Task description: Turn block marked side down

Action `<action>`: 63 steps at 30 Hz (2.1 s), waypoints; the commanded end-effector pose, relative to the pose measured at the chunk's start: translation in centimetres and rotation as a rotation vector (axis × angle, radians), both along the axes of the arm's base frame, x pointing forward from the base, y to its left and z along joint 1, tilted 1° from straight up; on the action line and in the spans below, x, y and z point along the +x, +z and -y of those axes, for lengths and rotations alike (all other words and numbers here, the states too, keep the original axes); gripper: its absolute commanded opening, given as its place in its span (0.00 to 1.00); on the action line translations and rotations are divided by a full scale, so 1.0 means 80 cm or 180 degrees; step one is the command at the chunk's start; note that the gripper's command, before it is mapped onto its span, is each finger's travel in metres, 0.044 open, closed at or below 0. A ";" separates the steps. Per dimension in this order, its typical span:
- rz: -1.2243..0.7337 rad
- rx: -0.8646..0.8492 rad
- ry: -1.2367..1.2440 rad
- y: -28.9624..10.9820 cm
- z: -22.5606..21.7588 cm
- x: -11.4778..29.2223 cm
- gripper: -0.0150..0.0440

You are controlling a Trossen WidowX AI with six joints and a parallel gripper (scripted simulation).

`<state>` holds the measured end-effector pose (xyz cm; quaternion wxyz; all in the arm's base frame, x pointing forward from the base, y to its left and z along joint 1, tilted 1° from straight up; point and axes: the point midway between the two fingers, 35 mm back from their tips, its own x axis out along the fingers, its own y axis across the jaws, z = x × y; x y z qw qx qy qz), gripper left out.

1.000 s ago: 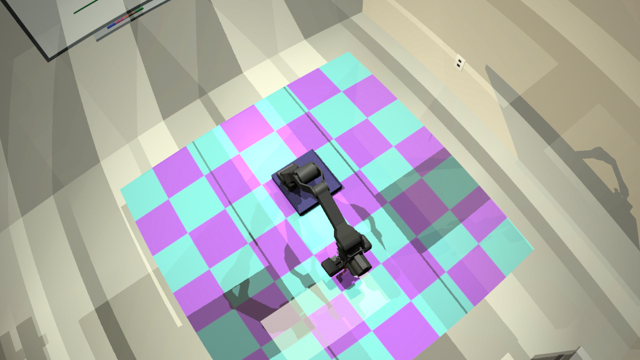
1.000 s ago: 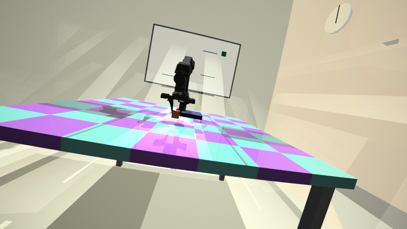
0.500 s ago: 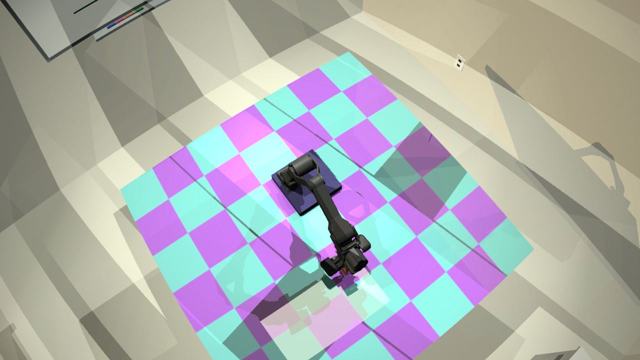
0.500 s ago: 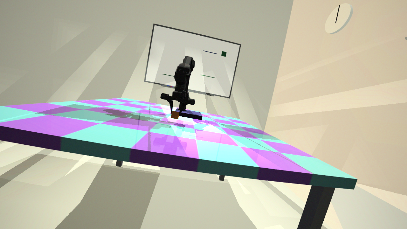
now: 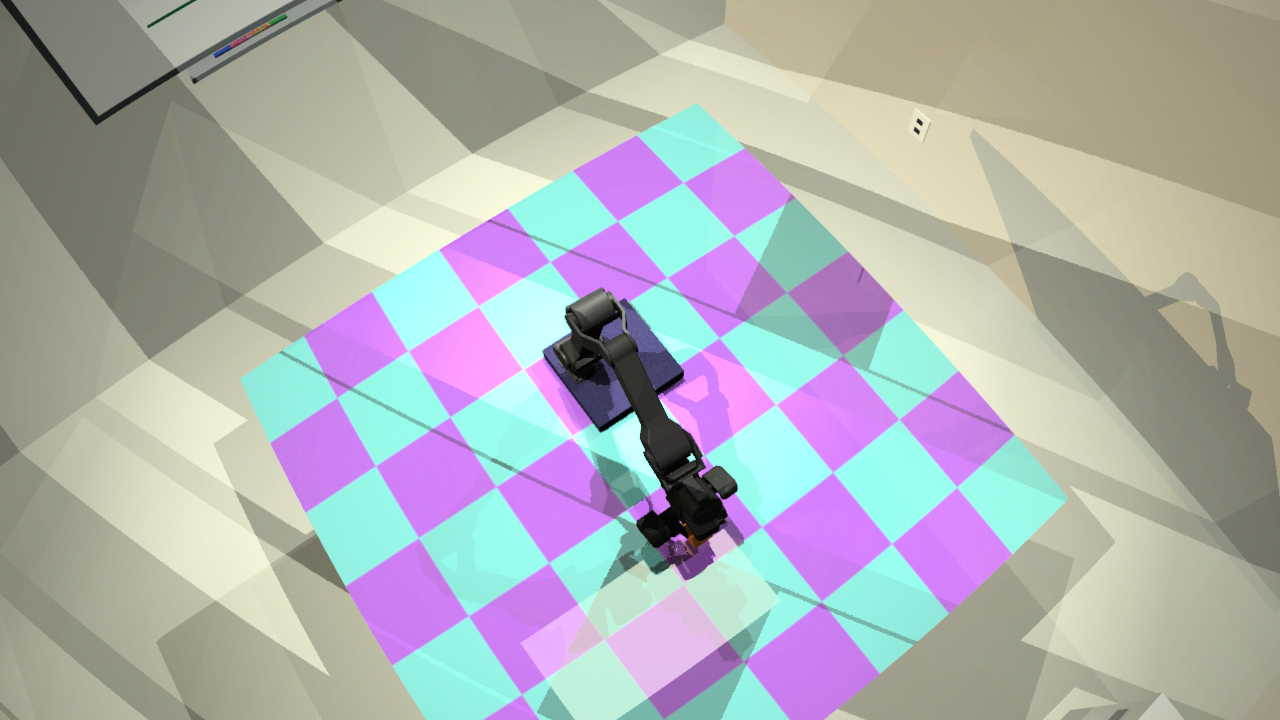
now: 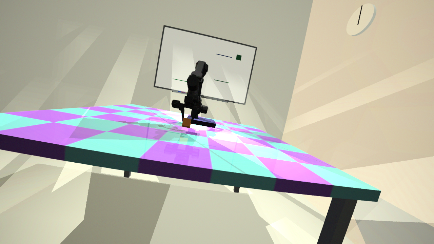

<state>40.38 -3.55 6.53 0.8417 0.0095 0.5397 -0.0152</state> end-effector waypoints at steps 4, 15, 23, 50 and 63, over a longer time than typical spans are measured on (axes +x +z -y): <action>0.0340 -0.0007 0.0008 0.000 -0.001 -0.006 0.25; 0.0626 -0.0017 0.0007 -0.009 -0.001 -0.002 0.25; 0.1028 -0.0029 0.0002 -0.027 0.000 0.007 0.25; 0.2128 -0.0069 0.0009 -0.038 -0.001 -0.009 0.25; 0.2190 -0.0071 0.0009 -0.035 -0.001 -0.010 0.25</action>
